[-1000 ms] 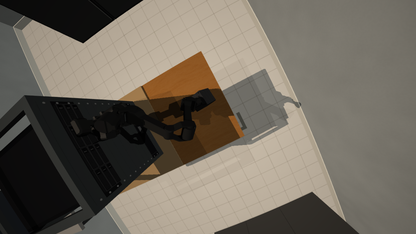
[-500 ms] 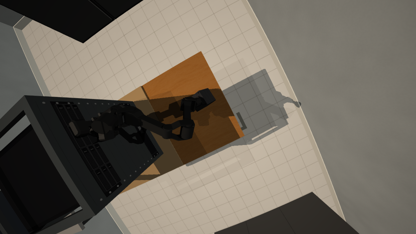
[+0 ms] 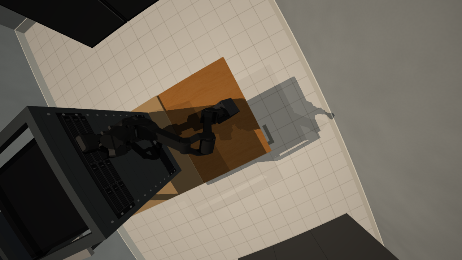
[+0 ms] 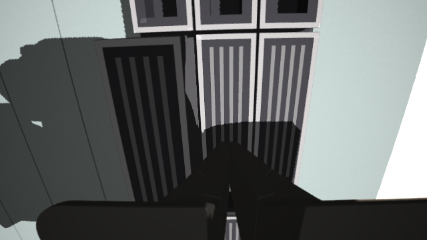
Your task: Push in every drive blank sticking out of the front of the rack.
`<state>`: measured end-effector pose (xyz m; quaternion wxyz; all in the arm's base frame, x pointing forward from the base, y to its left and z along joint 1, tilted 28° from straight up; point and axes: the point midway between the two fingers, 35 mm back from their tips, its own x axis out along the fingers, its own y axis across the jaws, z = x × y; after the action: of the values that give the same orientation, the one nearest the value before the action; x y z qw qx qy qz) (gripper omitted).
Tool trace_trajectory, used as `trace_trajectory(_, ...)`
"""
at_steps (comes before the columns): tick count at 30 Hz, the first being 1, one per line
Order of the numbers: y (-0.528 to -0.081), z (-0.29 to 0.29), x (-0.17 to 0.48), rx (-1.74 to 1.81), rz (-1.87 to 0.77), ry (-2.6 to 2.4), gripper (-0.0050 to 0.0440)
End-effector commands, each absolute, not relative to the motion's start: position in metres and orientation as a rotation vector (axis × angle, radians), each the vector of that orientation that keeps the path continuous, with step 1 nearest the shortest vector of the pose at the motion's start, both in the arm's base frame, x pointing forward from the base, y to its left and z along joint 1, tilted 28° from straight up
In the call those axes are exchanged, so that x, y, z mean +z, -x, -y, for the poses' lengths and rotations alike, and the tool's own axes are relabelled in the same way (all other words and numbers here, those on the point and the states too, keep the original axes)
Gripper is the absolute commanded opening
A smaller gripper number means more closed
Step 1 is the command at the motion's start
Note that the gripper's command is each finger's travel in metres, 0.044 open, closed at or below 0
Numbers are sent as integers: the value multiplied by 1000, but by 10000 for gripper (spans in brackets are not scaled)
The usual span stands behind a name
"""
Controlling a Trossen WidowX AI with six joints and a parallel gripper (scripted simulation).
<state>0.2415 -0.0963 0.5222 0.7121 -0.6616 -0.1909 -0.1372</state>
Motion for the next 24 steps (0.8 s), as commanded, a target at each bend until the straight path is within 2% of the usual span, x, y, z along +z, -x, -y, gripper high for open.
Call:
trace_trajectory(1, -239, 93, 531, -315, 440, 1483, -50)
trace_trajectory(24, -241, 92, 533, -315, 440, 1483, -50)
